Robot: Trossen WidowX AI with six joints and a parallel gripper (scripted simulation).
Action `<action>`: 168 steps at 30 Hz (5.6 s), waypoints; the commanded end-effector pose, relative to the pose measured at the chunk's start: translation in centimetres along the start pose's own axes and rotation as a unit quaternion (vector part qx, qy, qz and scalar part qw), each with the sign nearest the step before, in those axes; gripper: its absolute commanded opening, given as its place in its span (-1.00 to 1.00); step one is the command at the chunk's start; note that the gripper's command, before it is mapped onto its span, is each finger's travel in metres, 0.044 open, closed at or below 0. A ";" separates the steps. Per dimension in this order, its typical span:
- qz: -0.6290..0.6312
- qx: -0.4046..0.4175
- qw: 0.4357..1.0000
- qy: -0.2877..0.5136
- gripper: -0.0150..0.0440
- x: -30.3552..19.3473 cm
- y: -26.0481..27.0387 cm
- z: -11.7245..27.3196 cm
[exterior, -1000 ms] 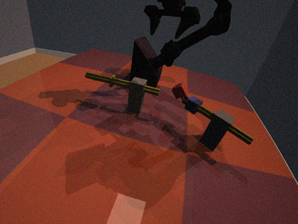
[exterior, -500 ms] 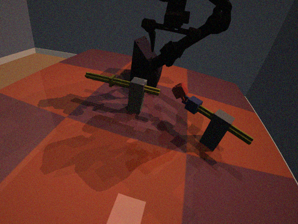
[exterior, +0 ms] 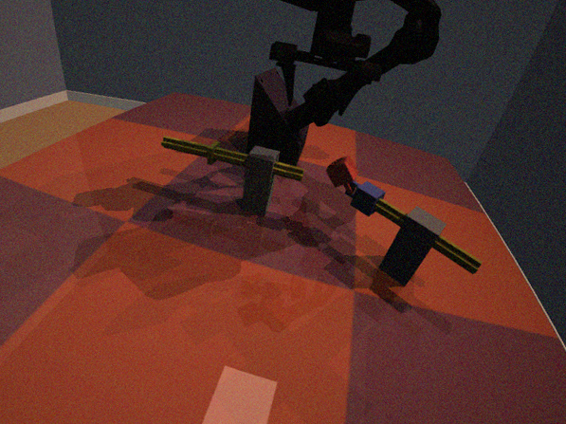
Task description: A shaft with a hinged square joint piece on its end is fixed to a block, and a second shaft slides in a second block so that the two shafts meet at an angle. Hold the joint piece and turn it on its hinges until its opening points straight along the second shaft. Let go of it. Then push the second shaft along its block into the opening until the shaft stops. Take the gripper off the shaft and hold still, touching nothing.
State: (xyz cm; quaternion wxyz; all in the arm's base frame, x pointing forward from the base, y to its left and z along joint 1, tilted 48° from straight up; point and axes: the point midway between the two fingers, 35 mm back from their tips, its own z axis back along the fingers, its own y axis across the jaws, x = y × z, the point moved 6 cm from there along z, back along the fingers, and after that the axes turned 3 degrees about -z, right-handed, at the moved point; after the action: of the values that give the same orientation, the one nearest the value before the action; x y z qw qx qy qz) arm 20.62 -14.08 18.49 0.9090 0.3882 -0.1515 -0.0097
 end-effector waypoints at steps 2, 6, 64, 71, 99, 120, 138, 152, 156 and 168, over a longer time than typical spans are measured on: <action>0.081 0.001 0.997 0.012 1.00 0.1 0.0 -0.2; 0.143 0.002 0.990 0.020 1.00 0.3 0.0 -0.4; 0.506 0.043 0.859 0.065 1.00 0.6 1.1 -9.6; 0.506 0.043 0.859 0.065 1.00 2.3 4.5 -9.8; 0.506 0.045 0.859 0.063 1.00 2.5 6.4 -12.8; 0.506 0.045 0.859 0.063 0.12 2.5 6.4 -12.8; 0.506 0.045 0.859 0.063 0.12 2.5 6.4 -12.8; 0.506 0.045 0.859 0.063 0.12 2.5 6.4 -12.8; 0.506 0.045 0.859 0.063 0.12 2.5 6.4 -12.8; 0.506 0.045 0.859 0.063 0.12 2.5 6.4 -12.8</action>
State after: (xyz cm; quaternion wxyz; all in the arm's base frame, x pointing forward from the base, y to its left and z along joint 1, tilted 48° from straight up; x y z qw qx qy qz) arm 26.03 -0.94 15.31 0.7772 0.2974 -0.2686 0.4851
